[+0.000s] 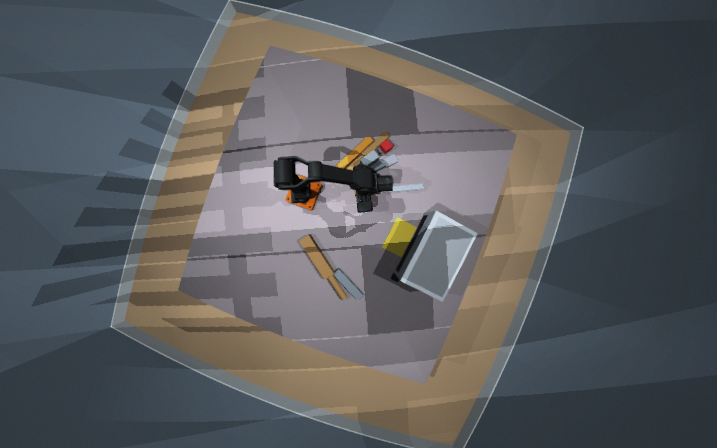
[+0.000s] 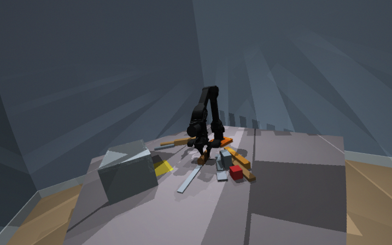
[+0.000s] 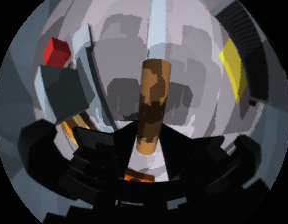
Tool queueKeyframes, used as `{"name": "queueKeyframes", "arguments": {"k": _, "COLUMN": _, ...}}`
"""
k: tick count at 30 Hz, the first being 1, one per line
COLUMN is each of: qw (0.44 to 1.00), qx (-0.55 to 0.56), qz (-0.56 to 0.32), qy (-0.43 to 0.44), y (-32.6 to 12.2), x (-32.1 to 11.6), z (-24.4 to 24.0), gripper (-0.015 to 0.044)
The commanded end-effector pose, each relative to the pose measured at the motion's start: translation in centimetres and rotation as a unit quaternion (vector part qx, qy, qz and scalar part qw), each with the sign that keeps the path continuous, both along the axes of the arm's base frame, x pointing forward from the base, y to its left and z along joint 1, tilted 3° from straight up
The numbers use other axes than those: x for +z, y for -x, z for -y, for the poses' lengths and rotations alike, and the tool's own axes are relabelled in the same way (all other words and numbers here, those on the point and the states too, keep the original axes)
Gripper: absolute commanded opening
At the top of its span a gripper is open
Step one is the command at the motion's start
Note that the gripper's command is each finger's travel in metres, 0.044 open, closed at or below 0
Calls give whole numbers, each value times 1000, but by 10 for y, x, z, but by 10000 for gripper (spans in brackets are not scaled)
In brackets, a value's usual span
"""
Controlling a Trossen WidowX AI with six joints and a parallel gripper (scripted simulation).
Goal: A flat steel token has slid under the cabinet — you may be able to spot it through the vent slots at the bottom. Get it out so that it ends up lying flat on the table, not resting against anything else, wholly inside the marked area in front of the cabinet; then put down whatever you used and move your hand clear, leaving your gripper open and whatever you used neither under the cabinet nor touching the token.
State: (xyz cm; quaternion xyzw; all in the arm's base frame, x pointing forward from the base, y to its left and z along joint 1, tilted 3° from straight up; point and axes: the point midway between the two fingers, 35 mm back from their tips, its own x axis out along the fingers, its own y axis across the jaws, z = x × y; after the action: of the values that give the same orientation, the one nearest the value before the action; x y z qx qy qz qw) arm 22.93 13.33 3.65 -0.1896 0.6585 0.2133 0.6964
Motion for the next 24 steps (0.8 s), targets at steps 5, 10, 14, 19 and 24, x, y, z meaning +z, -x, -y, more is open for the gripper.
{"name": "queueKeyframes", "arguments": {"k": 5, "qw": 1000, "qx": 2, "qz": 2, "qy": -1, "y": 1, "x": 1, "z": -10, "gripper": 0}}
{"name": "queueKeyframes", "arguments": {"k": 10, "qw": 1000, "qx": 2, "qz": 2, "qy": -1, "y": 3, "x": 1, "z": -15, "gripper": 0}}
{"name": "queueKeyframes", "arguments": {"k": 14, "qw": 1000, "qx": 2, "qz": 2, "qy": -1, "y": 4, "x": 2, "z": -19, "gripper": 0}}
{"name": "queueKeyframes", "arguments": {"k": 19, "qw": 1000, "qx": 2, "qz": 2, "qy": -2, "y": 5, "x": 2, "z": -23, "gripper": 0}}
{"name": "queueKeyframes", "arguments": {"k": 24, "qw": 1000, "qx": 2, "qz": 2, "qy": -2, "y": 6, "x": 2, "z": -27, "gripper": 0}}
